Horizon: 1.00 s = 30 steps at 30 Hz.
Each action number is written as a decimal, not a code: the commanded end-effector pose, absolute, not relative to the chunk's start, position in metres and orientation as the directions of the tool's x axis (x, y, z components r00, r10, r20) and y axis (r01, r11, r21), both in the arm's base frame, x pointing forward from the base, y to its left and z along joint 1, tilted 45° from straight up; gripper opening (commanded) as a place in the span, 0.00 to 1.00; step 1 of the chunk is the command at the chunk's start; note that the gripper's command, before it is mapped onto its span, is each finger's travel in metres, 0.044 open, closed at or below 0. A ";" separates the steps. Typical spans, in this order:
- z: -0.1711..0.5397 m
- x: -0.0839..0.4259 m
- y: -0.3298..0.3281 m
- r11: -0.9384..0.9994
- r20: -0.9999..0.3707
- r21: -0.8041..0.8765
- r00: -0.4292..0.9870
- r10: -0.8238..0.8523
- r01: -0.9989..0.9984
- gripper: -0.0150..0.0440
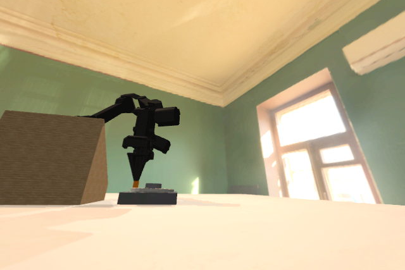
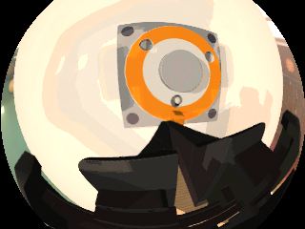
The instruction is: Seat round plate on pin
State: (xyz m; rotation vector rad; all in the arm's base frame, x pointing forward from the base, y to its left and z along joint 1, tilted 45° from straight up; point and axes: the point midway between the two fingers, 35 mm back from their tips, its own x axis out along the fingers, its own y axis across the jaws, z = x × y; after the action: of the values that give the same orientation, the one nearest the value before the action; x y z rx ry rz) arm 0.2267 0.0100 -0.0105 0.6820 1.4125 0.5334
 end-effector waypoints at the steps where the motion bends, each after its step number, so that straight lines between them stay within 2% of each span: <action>1: -0.015 0.224 0.009 0.704 -0.706 0.708 0.091 0.702 0.062 0.25; 17: 0.017 0.217 -0.025 0.705 -0.708 0.706 0.090 0.701 0.063 0.25; 30: 0.010 0.218 -0.019 0.699 -0.703 0.711 0.088 0.706 0.074 0.25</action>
State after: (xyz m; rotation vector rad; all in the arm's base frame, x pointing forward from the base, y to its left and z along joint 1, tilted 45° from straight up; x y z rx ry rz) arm 0.2178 -0.0195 0.0108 0.6874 1.4242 0.5338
